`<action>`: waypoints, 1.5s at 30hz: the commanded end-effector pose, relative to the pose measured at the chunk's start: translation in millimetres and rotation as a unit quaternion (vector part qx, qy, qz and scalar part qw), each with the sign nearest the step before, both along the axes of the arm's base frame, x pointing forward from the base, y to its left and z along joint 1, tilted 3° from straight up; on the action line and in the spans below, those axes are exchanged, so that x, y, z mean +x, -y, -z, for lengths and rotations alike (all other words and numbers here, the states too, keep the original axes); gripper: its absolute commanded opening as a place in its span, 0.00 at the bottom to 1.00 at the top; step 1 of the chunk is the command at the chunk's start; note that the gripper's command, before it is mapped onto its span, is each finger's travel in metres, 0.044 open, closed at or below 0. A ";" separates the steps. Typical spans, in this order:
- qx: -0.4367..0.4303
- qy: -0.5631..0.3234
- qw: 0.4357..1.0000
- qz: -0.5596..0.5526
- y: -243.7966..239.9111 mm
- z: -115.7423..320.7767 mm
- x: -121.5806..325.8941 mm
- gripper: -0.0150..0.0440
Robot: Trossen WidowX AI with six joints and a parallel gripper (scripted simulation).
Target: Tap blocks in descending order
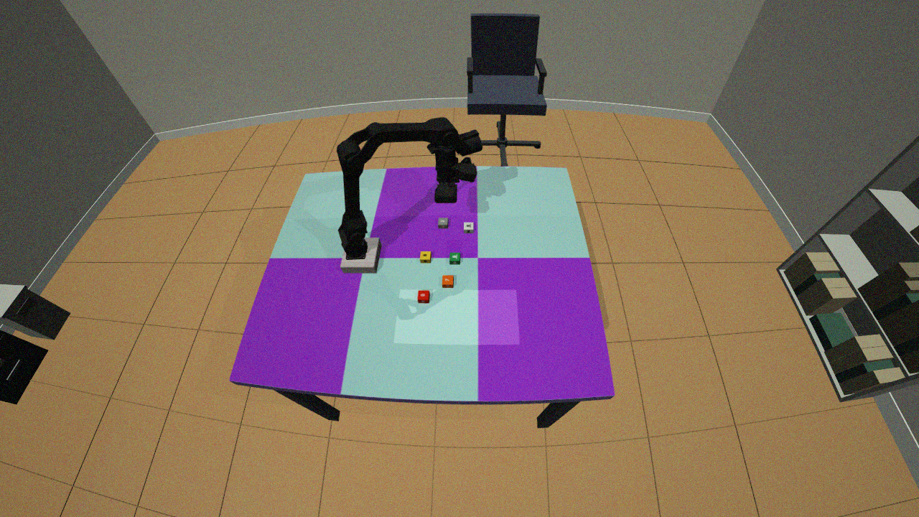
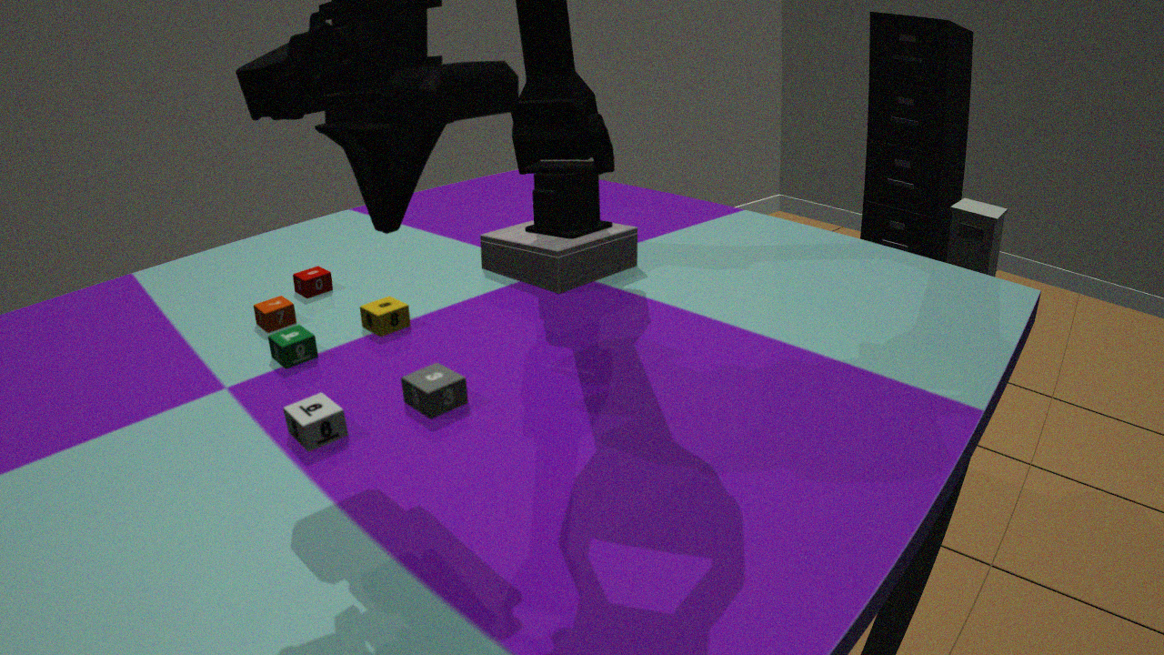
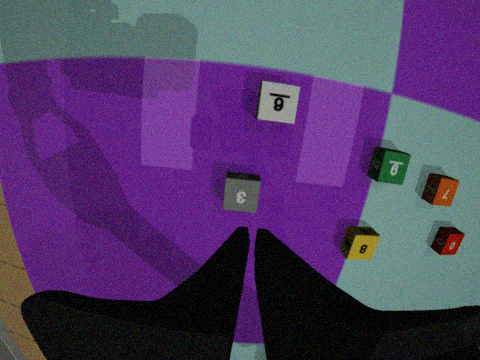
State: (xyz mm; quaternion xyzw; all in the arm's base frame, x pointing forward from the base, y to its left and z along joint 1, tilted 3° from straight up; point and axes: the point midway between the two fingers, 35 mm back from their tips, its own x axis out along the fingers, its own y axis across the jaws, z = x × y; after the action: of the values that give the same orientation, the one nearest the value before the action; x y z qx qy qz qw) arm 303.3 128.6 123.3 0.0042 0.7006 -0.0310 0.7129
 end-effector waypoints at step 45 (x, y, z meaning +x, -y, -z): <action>0.002 0.002 1.000 0.001 1.9 113.1 -30.6 0.29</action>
State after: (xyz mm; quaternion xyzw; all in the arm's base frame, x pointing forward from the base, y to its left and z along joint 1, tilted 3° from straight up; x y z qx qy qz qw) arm 274.6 127.6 13.4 0.0082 0.6972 -0.0311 0.7161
